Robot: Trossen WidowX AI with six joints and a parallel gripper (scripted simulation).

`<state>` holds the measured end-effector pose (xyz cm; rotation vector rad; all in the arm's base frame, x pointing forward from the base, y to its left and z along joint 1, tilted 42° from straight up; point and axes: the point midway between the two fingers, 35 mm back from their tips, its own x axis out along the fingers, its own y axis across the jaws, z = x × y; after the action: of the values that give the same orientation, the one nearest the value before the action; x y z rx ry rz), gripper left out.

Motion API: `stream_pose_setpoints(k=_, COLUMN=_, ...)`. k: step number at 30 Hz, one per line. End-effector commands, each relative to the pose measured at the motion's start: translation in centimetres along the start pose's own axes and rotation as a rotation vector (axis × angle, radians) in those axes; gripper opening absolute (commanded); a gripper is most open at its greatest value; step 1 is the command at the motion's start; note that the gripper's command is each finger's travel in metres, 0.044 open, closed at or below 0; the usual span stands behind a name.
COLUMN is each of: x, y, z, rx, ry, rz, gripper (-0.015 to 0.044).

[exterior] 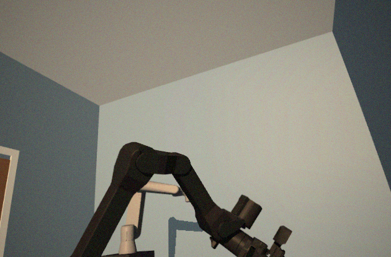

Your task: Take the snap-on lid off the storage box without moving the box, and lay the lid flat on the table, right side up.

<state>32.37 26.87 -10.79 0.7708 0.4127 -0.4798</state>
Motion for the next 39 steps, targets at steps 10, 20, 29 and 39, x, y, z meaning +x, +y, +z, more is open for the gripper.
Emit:
stream_pose_setpoints(k=10, x=0.7, y=-0.9, z=-0.1, rx=-0.005, ry=0.005, rz=0.0, gripper=0.0)
stream_pose_setpoints(k=20, x=1.2, y=-1.5, z=-0.1, rx=-0.005, ry=0.005, rz=0.0, gripper=0.0)
stream_pose_setpoints(k=29, x=1.7, y=-2.1, z=-0.1, rx=-0.005, ry=0.005, rz=0.001, gripper=0.0)
stream_pose_setpoints(k=39, x=2.2, y=-2.7, z=-0.1, rx=-0.005, ry=0.004, rz=0.001, gripper=0.0)
